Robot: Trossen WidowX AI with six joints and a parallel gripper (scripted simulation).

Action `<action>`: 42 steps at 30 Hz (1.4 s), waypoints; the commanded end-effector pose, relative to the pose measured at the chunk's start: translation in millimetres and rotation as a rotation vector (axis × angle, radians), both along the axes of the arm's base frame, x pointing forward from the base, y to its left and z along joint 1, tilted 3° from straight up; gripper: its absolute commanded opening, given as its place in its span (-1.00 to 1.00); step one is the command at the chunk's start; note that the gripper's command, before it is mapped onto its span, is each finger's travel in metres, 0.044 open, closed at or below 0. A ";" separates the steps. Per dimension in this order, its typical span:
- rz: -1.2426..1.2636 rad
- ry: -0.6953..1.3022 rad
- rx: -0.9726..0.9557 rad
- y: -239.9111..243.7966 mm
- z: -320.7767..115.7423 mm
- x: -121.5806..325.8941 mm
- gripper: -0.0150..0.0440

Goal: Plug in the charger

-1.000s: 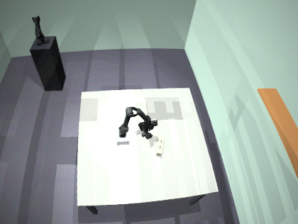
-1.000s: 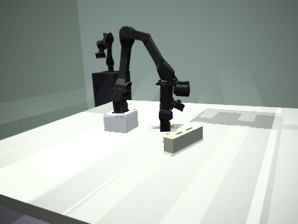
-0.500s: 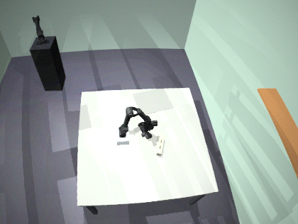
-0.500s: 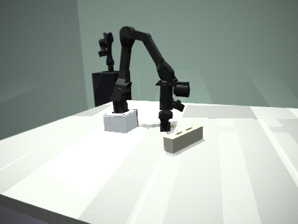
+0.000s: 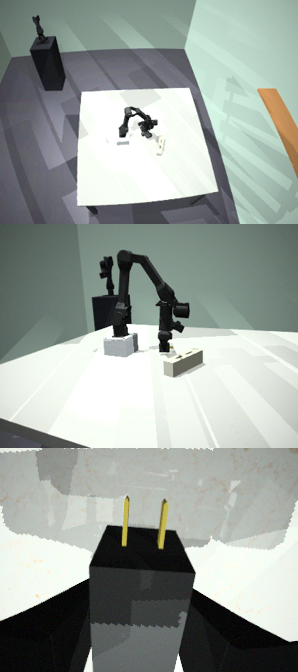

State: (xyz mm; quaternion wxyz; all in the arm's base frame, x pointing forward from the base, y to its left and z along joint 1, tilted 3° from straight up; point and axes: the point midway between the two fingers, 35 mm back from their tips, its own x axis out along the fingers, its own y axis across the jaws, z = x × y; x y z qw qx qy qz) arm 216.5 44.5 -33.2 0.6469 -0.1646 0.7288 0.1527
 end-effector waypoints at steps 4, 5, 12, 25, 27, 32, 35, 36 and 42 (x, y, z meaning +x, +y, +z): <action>0.003 -0.014 -0.001 0.4 27.6 2.2 -0.49; 0.003 -0.013 -0.001 0.4 31.4 1.8 -0.49; -0.011 -0.013 -0.003 -1.1 39.4 0.4 -0.49; -0.203 -0.019 -0.010 -19.2 27.5 15.1 -0.49; -0.234 -0.020 -0.012 -22.4 25.5 17.3 -0.49; -0.312 -0.022 -0.015 -30.6 20.4 22.5 -0.49; -0.358 -0.023 -0.017 -35.7 17.2 25.4 -0.49; -0.374 -0.024 -0.017 -37.4 16.1 26.3 -0.49; -0.467 -0.026 -0.021 -48.0 9.6 31.6 -0.49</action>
